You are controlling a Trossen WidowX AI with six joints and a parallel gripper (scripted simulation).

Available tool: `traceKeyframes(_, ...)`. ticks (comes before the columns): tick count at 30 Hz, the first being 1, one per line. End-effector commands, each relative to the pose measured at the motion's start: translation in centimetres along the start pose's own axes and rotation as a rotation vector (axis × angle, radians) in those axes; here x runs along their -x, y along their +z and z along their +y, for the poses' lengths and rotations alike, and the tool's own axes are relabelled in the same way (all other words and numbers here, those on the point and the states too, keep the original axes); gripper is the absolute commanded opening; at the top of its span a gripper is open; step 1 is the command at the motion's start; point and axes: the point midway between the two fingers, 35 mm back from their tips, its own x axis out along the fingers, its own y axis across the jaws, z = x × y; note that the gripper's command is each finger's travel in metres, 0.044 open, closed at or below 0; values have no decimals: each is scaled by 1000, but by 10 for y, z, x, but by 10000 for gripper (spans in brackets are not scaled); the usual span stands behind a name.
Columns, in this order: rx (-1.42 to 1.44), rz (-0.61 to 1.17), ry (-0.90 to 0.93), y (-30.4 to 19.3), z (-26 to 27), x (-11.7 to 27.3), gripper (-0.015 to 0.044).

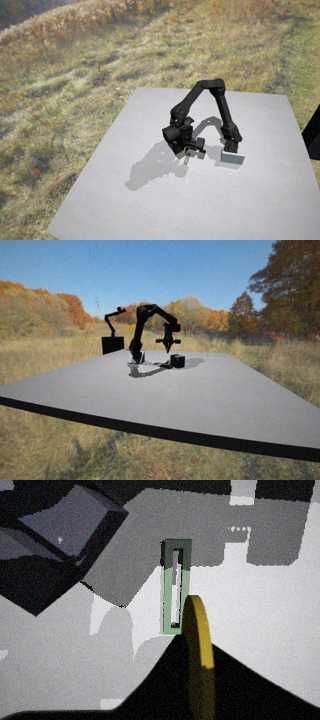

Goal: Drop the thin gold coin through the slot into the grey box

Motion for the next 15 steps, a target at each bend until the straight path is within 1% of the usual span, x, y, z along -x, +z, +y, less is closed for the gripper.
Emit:
traceKeyframes(1,-5,5,1,0,-1,12,0)
traceKeyframes(8,17,4,1,1,-2,21,0)
traceKeyframes(15,247,4,1,-1,0,21,0)
